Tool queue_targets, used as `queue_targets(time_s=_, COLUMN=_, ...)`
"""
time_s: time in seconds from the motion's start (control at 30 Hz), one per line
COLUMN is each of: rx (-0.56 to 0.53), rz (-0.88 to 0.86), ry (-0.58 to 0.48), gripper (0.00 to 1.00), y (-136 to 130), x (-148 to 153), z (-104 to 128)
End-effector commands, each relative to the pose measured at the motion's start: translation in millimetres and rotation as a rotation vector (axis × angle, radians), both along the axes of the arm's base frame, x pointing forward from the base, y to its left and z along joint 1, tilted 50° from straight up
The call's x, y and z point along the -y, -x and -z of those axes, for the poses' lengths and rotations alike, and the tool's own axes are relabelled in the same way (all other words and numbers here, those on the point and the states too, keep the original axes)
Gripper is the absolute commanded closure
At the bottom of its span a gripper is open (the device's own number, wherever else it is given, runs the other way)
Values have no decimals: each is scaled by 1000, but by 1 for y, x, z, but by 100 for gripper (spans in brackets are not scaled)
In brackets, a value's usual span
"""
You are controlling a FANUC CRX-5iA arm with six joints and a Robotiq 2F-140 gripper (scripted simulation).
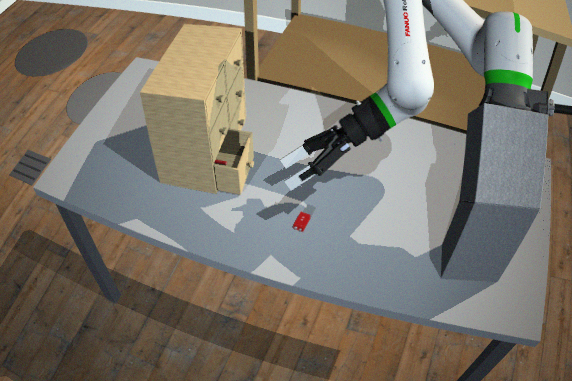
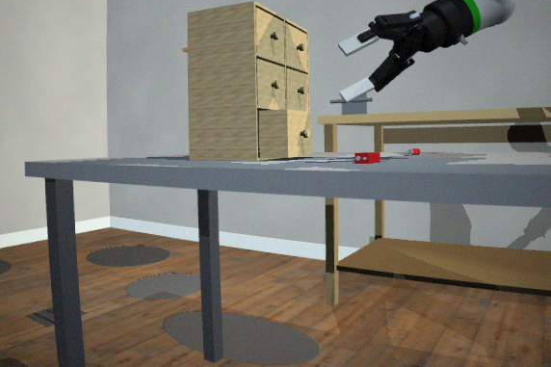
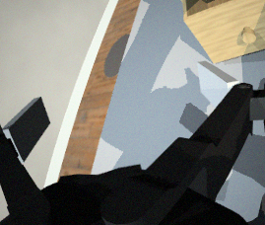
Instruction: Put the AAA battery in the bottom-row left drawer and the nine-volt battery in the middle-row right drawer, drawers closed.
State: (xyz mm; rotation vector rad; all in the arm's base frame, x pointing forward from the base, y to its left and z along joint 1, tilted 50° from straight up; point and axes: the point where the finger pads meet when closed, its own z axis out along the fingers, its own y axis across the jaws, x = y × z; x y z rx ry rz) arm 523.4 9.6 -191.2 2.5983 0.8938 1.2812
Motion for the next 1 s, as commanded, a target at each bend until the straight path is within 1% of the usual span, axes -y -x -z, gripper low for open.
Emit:
queue_targets(time_s=0.0, rx=182, rz=7, ry=59, gripper=0, y=-2, x=17, z=-14)
queue_targets(time_s=0.03, rx=293, rz=15, ry=127, gripper=0, y=-2, x=28, z=-26)
queue_targets(time_s=0.13, rx=360, rz=22, ry=207, gripper=0, y=1, x=53, z=-53)
queue_targets(time_s=0.2, rx=425, rz=27, ry=264, gripper=0, y=3, x=62, z=-65)
queue_targets(time_s=0.3, rx=523, rz=36, ry=337, gripper=0, y=5, x=68, z=-74)
queue_targets(time_s=0.4, rx=527, rz=37, ry=342, gripper=0, y=5, x=69, z=-75)
queue_targets(time_s=0.43, rx=527, rz=37, ry=342, gripper=100, y=5, x=69, z=-75)
queue_targets(time_s=0.97, rx=527, rz=37, ry=342, gripper=100, y=5, x=69, z=-75)
